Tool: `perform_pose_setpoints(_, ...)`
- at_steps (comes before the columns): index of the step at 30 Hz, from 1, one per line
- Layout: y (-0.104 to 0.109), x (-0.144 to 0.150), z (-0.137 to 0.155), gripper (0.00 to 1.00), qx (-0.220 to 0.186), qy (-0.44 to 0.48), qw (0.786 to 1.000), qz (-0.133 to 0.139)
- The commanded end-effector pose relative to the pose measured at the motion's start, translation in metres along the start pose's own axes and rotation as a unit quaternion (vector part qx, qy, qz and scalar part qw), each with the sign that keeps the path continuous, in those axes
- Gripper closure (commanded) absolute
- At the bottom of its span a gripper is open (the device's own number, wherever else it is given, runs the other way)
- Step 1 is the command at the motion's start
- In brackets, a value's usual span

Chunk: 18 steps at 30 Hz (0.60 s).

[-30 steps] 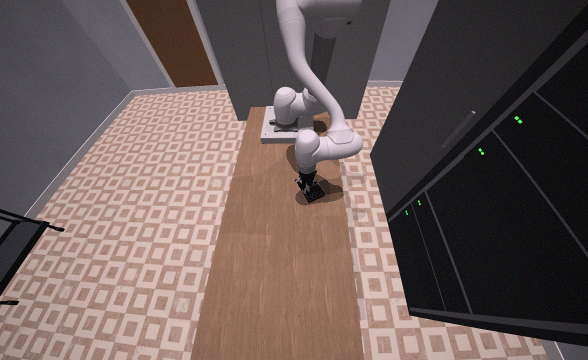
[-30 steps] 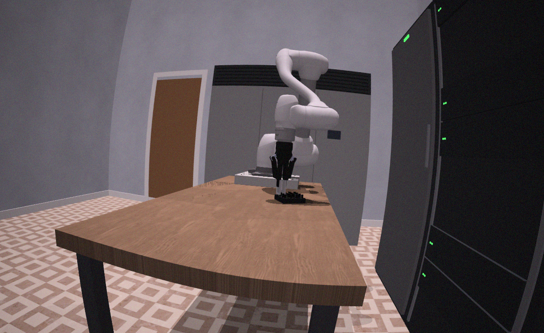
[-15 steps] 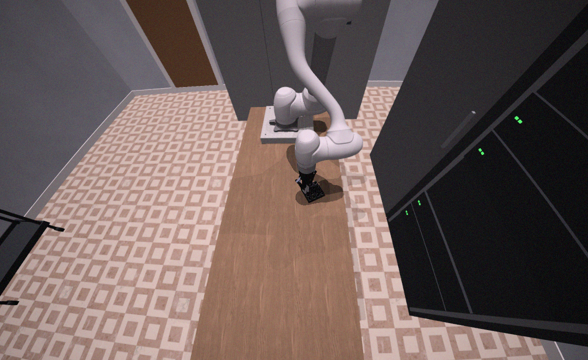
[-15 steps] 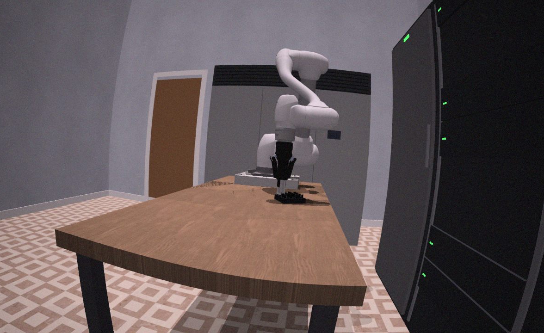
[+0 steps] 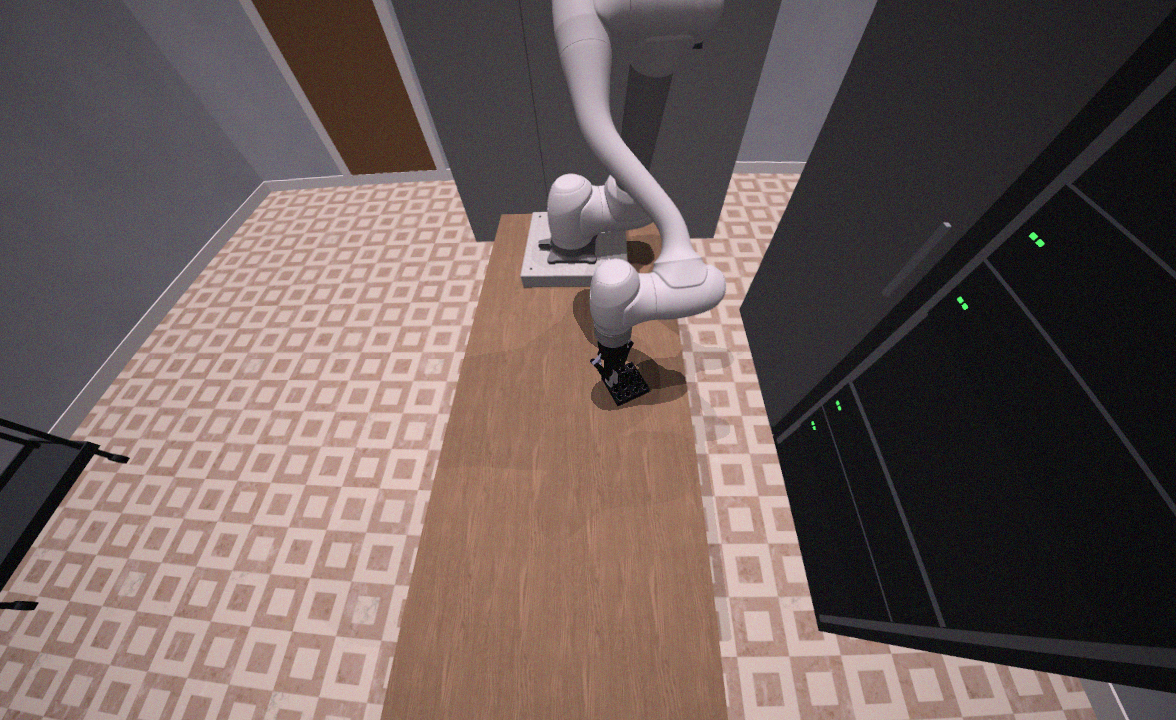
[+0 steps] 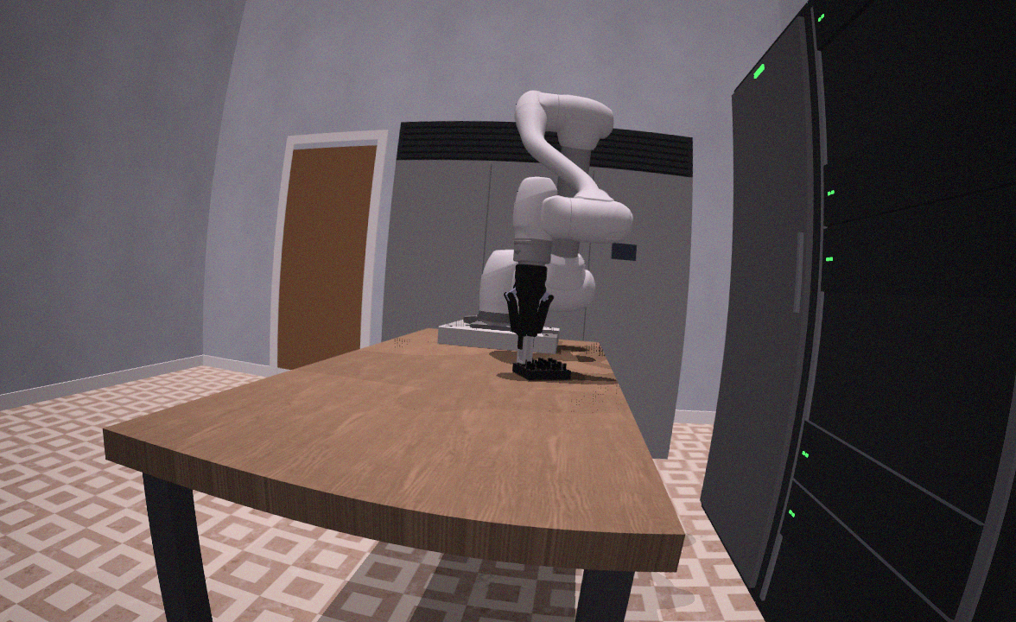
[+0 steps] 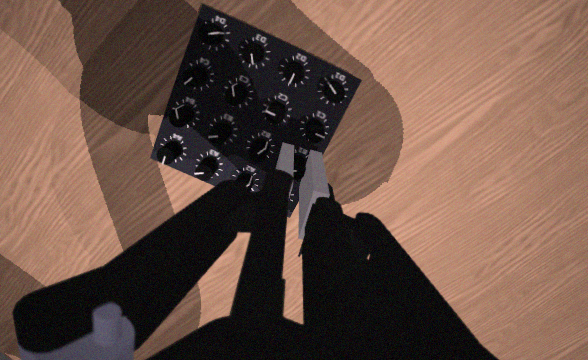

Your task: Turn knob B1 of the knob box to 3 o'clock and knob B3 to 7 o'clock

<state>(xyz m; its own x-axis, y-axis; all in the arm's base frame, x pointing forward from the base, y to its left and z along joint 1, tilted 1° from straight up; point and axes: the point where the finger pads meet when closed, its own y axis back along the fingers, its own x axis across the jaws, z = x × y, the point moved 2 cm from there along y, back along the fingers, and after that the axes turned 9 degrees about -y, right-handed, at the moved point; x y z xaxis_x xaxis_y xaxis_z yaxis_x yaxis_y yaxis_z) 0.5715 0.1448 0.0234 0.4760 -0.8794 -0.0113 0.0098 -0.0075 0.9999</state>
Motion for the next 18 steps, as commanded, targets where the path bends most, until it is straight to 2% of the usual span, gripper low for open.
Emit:
perform_pose_setpoints(1,0.0001,0.0000,0.0000,0.95,0.000,0.000,1.000,0.000)
perform_pose_setpoints(18,0.0001,0.0000,0.0000,0.95,0.000,-0.017,1.000,0.000)
